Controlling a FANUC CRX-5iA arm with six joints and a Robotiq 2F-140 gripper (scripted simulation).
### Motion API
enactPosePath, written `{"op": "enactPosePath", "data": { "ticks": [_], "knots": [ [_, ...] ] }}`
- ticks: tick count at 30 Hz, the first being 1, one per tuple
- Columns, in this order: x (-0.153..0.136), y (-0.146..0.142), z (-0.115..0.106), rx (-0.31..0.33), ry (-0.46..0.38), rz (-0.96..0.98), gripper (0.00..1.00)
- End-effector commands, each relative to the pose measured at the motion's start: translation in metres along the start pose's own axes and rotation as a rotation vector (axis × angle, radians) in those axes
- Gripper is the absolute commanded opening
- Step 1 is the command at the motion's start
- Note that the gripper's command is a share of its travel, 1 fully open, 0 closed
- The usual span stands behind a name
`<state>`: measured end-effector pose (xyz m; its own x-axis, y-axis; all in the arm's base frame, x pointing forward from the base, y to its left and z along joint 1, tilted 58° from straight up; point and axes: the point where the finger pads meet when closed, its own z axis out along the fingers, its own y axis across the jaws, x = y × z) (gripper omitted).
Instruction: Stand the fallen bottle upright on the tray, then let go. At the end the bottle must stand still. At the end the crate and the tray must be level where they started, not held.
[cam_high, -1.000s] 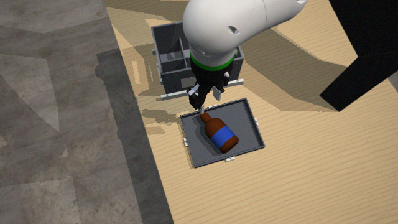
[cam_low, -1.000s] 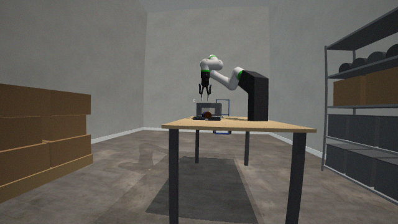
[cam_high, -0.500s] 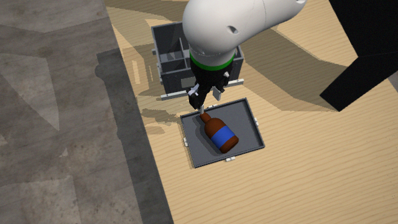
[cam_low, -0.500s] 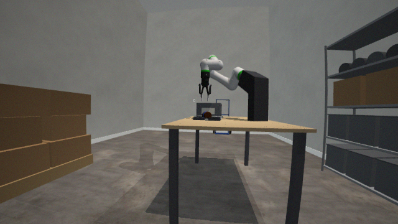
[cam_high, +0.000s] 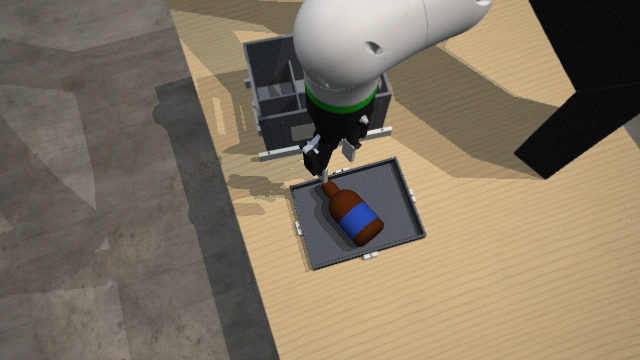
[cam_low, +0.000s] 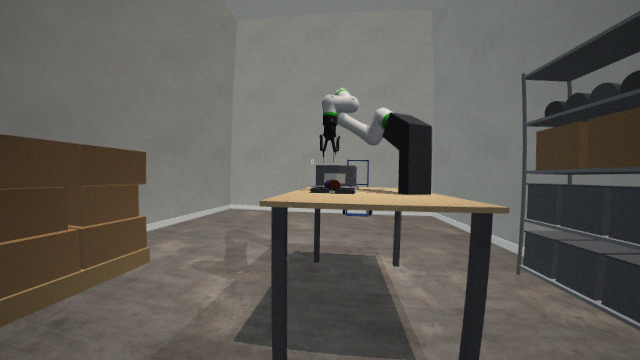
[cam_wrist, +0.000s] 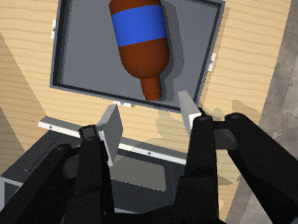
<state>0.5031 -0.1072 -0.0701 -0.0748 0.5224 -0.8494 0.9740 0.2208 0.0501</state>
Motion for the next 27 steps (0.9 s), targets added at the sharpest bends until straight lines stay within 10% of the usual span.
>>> {"op": "enactPosePath", "data": {
  "ticks": [1, 27],
  "knots": [
    [0.000, 0.000, 0.000, 0.000, 0.000, 0.000, 0.38],
    [0.000, 0.000, 0.048, 0.000, 0.000, 0.000, 0.38]
  ]
}}
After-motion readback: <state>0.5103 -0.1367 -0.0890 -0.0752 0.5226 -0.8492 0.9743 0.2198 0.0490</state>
